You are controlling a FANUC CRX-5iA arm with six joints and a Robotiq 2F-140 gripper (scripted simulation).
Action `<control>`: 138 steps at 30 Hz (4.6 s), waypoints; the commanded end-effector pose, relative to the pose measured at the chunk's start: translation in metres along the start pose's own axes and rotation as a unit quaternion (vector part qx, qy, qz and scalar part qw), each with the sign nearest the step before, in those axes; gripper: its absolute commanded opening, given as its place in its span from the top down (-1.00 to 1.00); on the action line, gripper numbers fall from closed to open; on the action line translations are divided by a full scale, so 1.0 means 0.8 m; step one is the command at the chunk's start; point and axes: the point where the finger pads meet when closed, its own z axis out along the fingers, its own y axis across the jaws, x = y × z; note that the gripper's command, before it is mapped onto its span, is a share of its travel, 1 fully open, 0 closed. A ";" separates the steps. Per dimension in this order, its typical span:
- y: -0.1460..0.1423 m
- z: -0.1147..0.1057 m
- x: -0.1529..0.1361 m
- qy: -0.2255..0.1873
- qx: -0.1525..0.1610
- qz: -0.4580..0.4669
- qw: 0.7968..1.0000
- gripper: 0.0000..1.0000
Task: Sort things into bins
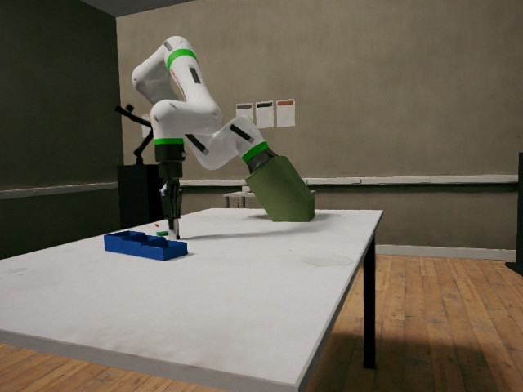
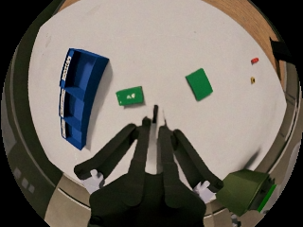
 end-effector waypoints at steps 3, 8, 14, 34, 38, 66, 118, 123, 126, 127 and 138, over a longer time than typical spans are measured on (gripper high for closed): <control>0.000 0.000 0.000 0.000 0.000 0.000 1.000 0.69; 0.000 -0.004 0.000 0.000 0.000 0.000 1.000 0.69; 0.000 -0.021 0.000 0.000 0.000 0.000 1.000 0.69; 0.000 -0.075 0.000 0.000 0.000 0.000 1.000 0.69; 0.000 -0.075 0.000 0.000 0.000 0.000 1.000 0.69; -0.120 -0.087 -0.005 0.000 0.000 0.000 1.000 0.69; -0.225 -0.050 -0.009 0.000 0.000 0.178 0.984 0.69; -0.225 -0.037 -0.009 0.000 0.000 0.178 0.984 0.69; -0.225 -0.030 -0.009 0.000 0.000 0.178 0.984 0.69; -0.225 -0.027 -0.009 0.000 0.000 0.178 0.984 0.69; -0.224 -0.023 -0.009 0.000 0.000 0.178 0.984 0.69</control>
